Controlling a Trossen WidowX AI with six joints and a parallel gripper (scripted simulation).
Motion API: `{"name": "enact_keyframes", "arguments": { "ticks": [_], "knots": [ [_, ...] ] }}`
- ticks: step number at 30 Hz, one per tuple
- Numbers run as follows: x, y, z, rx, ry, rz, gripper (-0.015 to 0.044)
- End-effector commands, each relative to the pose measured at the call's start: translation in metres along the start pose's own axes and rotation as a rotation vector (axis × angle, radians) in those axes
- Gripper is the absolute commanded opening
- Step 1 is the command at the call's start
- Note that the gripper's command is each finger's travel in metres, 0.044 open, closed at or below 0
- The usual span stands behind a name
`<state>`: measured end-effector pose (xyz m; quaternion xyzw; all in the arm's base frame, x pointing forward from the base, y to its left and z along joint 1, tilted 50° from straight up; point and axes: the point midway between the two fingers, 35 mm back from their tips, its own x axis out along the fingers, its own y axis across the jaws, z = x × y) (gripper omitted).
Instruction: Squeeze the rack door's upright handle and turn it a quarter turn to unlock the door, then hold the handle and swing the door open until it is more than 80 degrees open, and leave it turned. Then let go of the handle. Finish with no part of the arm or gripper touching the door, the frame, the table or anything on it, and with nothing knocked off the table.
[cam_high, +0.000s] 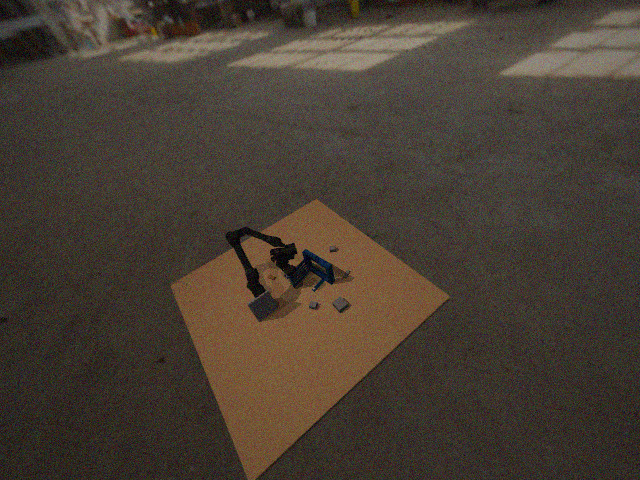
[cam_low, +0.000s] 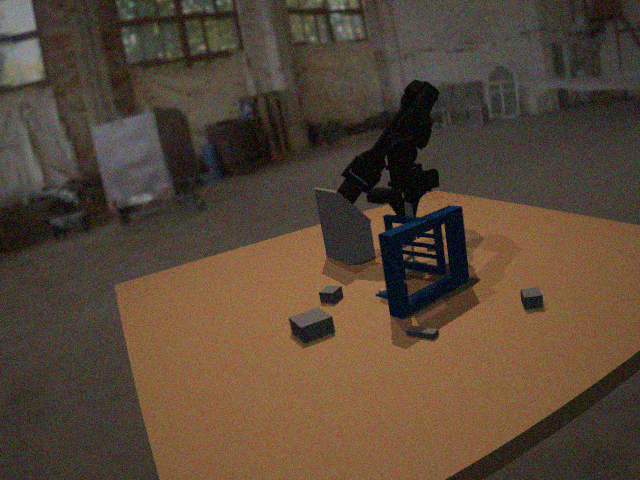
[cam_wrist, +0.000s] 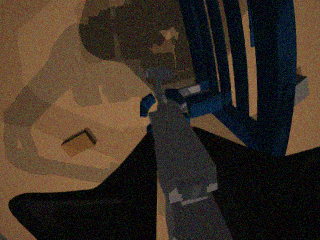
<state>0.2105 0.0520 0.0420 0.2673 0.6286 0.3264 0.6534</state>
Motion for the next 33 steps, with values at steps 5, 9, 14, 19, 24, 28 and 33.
{"name": "enact_keyframes", "arguments": {
  "ticks": [5,9,14,19,24,28,33],
  "knots": [
    [-0.0004,0.0105,0.0016,0.068,-0.006,0.0,0.0013],
    [-0.0004,0.0105,0.0016,0.068,-0.006,0.0,0.0013],
    [-0.0004,0.0105,0.0016,0.068,-0.006,0.0,0.0013],
    [-0.0004,0.0105,0.0016,0.068,-0.006,0.0,0.0144],
    [-0.0004,0.0105,0.0016,0.068,-0.006,0.0,0.0275],
    [-0.0026,0.0102,0.0019,0.068,-0.006,-0.001,0.0285],
    [-0.0101,0.0095,0.0027,0.069,-0.007,-0.003,0.0285]
  ]
}}
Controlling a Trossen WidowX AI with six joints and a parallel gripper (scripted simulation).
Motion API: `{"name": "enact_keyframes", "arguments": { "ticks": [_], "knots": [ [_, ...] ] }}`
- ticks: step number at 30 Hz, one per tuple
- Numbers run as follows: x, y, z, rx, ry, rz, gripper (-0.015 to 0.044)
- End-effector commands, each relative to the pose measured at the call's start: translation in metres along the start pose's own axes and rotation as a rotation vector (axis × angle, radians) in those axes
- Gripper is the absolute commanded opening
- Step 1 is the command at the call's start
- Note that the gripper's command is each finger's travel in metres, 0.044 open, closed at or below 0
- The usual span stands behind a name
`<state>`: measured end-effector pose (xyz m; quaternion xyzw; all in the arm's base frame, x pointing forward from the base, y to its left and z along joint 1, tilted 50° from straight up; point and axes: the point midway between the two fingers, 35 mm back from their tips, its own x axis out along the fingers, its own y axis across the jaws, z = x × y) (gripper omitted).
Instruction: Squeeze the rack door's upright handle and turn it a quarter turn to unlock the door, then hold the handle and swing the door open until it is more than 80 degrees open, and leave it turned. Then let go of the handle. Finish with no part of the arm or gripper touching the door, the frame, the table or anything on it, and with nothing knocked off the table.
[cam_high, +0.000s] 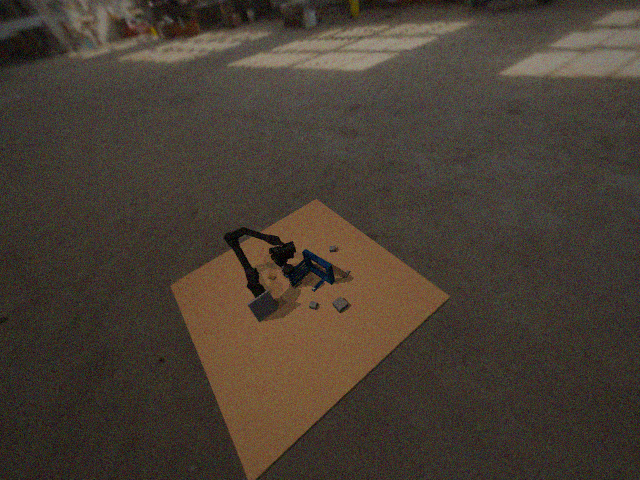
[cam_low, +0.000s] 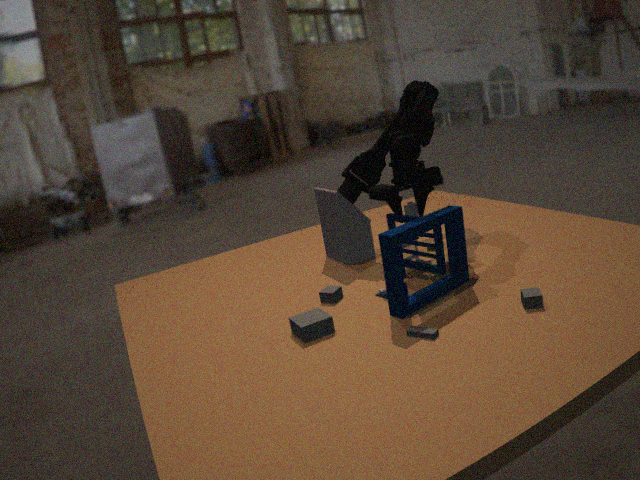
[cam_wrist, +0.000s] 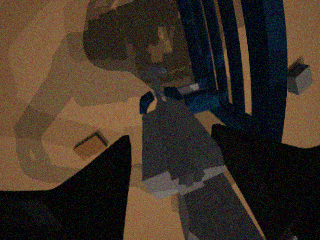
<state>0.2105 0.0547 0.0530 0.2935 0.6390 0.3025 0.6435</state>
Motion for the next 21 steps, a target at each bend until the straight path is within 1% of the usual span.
{"name": "enact_keyframes", "arguments": {
  "ticks": [1,21],
  "knots": [
    [-0.006,-0.001,0.002,-0.008,-0.003,-0.006,0.0285],
    [-0.038,-0.002,0.003,-0.006,-0.004,-0.011,0.0285]
  ]
}}
